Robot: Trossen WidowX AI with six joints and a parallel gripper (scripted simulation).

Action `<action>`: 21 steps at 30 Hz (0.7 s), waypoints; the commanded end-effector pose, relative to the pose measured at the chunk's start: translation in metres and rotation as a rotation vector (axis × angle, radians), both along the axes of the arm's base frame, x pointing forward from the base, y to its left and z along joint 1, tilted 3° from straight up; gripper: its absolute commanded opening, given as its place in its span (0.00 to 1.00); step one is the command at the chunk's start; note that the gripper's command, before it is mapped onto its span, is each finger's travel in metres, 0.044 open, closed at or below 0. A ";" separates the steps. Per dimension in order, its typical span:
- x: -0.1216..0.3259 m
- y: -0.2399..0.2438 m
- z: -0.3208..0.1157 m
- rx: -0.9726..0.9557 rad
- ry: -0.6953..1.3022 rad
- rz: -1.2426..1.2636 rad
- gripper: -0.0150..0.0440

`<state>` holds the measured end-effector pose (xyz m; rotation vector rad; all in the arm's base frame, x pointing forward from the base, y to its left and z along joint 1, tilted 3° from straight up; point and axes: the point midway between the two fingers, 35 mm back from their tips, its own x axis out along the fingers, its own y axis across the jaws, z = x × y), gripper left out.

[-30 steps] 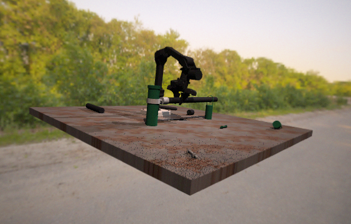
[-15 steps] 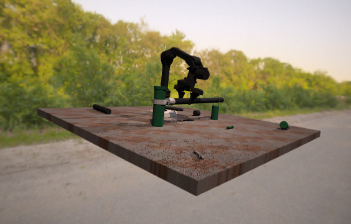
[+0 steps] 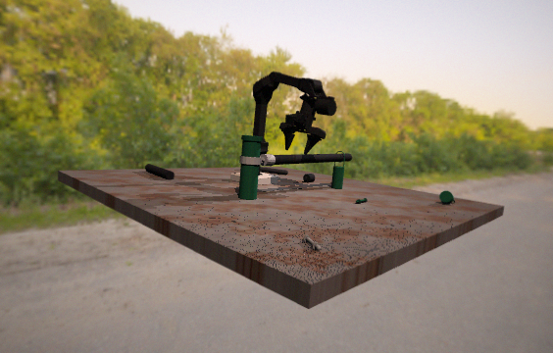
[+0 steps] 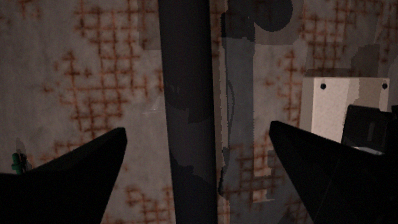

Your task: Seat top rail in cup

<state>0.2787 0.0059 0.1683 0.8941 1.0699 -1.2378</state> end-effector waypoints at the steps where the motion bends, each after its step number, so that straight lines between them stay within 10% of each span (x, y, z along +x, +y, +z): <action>1: -0.001 0.008 0.026 0.004 -0.013 0.000 1.00; 21: -0.003 0.010 0.034 0.004 -0.013 0.000 1.00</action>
